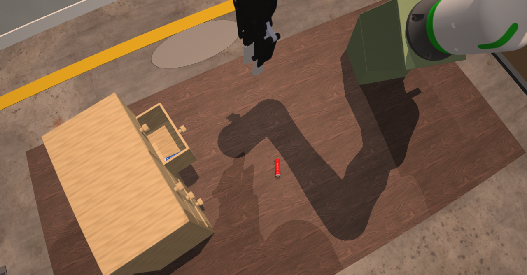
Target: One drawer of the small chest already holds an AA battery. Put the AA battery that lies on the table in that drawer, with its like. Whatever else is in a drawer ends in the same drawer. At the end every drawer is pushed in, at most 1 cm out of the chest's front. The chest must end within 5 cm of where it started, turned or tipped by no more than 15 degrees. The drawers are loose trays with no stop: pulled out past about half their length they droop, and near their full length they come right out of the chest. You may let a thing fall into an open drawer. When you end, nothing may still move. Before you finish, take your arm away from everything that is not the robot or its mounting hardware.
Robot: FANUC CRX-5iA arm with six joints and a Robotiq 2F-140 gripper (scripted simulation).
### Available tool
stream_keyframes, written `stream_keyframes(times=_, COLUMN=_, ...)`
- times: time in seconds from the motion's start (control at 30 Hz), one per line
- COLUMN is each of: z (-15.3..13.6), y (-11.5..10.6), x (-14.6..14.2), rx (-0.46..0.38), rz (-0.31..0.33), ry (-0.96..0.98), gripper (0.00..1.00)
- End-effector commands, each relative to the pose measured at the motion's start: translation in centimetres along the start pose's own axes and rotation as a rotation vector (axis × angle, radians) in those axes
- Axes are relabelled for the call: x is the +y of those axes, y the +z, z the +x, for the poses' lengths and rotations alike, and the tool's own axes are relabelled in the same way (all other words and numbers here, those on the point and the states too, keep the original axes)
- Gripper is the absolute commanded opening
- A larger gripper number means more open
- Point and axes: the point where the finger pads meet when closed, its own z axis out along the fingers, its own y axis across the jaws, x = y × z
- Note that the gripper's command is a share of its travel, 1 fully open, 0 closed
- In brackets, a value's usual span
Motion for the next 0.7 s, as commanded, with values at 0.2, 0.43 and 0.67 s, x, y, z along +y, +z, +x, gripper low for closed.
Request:
stream_keyframes(times=0.2, z=-0.58, y=-0.64, x=0.09, rx=-0.067, rz=-0.002, ry=0.001, gripper=0.20)
stream_keyframes(times=0.43, z=-0.60, y=-0.67, x=0.10, rx=-0.070, rz=-0.003, ry=0.001, gripper=0.20)
stream_keyframes(times=0.67, z=-0.60, y=-0.67, x=0.10, rx=-0.070, rz=-0.003, ry=0.001, gripper=0.20)
